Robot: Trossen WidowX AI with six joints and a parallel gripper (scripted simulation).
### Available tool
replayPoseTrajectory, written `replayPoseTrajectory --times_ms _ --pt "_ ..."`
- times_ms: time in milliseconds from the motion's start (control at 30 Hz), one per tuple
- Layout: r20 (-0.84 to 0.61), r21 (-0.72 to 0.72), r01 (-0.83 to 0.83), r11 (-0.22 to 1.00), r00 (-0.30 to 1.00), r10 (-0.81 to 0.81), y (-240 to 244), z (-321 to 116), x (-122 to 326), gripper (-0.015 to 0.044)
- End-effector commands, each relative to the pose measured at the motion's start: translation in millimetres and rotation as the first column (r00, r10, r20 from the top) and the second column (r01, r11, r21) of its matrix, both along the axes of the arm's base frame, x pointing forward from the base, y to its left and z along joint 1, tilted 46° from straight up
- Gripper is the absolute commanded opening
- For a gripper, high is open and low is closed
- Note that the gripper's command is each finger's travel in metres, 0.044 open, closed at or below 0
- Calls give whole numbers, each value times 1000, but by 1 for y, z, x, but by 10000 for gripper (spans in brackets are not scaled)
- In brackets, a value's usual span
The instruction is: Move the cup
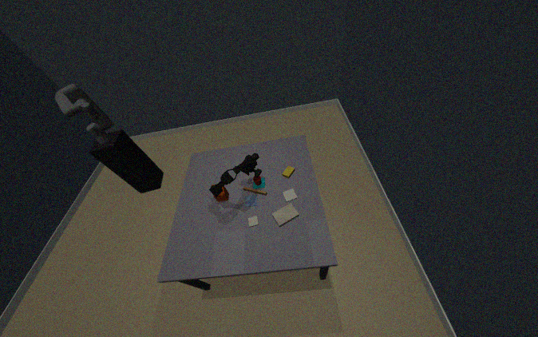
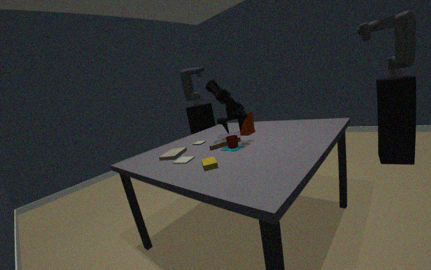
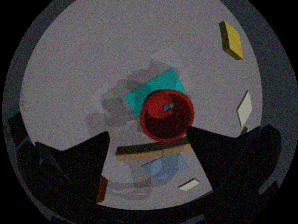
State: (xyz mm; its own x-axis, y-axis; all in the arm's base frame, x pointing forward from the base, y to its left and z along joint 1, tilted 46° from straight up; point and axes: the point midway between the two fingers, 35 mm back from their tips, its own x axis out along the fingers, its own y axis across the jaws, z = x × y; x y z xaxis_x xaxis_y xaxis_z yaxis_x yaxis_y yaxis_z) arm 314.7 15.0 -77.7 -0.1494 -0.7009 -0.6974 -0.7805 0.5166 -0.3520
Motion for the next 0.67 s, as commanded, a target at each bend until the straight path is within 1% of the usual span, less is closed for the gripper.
replayPoseTrajectory --times_ms 0,267,633 --pt "16 10 4 1000 1000 -4 15 14 6 440" --pt "19 12 8 1000 1000 -8 37 38 9 440" --pt "15 8 -3 1000 1000 3 35 34 8 440"
